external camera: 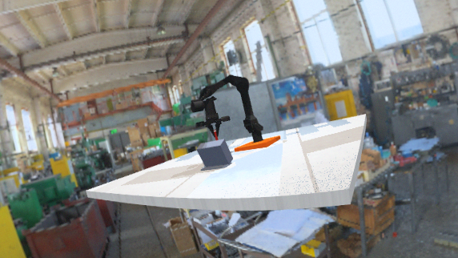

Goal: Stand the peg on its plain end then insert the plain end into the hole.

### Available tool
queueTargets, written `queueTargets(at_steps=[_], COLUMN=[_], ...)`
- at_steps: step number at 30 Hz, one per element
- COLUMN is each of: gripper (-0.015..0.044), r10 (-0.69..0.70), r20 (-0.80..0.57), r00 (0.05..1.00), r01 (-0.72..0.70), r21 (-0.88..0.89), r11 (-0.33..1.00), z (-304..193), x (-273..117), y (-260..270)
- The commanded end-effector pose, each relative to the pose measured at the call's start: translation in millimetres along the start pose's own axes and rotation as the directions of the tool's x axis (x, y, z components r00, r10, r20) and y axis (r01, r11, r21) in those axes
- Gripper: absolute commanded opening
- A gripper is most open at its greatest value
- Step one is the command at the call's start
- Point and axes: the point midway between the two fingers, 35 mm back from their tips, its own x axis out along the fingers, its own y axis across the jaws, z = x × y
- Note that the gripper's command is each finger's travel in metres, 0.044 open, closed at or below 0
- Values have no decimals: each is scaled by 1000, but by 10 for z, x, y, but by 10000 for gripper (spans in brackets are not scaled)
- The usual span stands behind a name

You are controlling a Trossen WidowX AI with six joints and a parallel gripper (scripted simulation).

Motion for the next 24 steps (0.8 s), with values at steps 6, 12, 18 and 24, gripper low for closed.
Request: queueTargets(at_steps=[6, 12, 18, 24], gripper=[0, 0, 0, 0], r10=[-21, -37, -53, -69], r20=[43, 72, 101, 130], r00=[999, 997, 993, 989], r01=[21, 39, 56, 73], r21=[-9, -17, -24, -31], r11=[1000, 999, 998, 997], z=[52, 89, 125, 161], x=[42, 69, 95, 119], y=[26, 35, 44, 53])
